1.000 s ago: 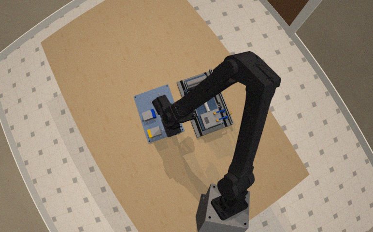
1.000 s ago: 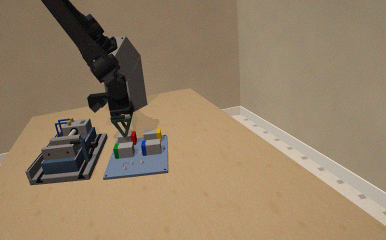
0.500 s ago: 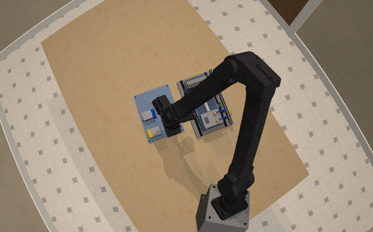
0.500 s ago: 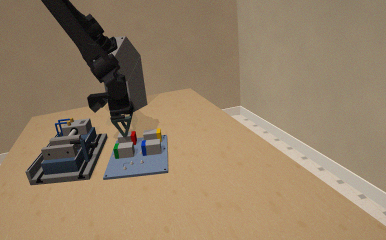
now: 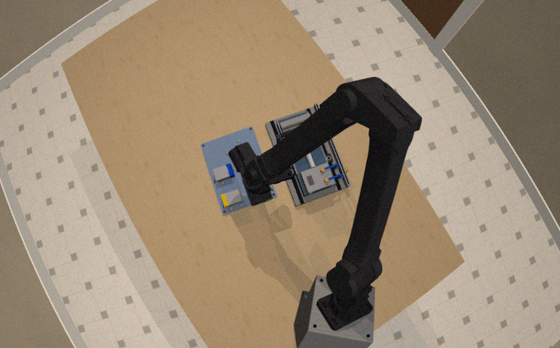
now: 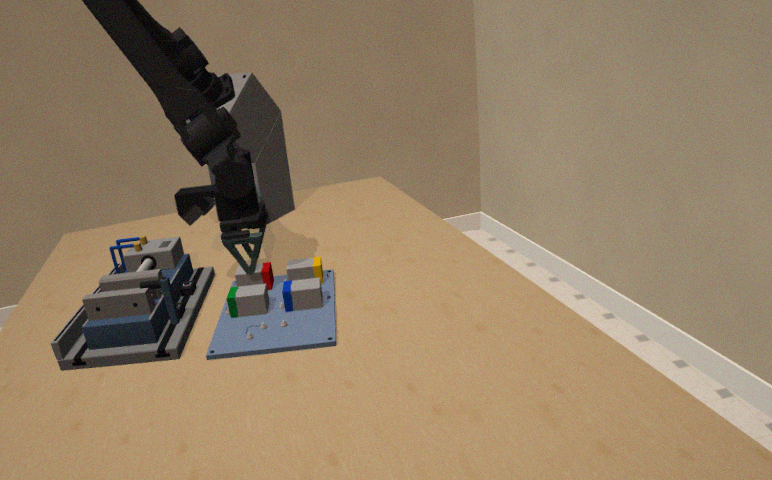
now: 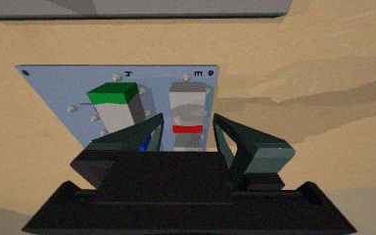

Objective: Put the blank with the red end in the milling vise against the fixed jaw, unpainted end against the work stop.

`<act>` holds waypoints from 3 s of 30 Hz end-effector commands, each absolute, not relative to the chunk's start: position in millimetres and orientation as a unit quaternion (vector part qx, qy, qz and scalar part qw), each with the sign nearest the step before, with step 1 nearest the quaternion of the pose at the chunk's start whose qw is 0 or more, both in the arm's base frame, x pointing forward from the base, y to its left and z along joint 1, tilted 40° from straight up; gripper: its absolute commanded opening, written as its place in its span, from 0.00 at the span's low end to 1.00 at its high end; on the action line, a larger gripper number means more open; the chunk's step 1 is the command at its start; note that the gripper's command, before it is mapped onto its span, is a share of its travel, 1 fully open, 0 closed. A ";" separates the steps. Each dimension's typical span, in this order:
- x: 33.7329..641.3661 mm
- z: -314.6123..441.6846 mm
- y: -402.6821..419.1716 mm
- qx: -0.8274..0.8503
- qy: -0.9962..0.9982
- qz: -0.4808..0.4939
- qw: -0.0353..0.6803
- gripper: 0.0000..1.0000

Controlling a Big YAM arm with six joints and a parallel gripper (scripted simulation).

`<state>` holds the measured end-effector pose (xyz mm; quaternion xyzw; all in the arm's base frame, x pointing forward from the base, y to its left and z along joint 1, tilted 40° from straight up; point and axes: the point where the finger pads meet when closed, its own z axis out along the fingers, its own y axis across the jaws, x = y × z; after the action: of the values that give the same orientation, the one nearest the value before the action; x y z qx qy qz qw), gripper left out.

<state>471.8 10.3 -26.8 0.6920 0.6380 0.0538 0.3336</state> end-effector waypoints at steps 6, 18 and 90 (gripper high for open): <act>477.9 -27.0 6.2 0.693 0.634 0.058 0.337 0.64; 479.0 -25.8 6.1 0.694 0.634 0.058 0.337 0.64; 482.4 -34.7 1.3 0.694 0.635 0.055 0.336 0.64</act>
<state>475.9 7.3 -32.0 0.6918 0.6383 0.0534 0.3333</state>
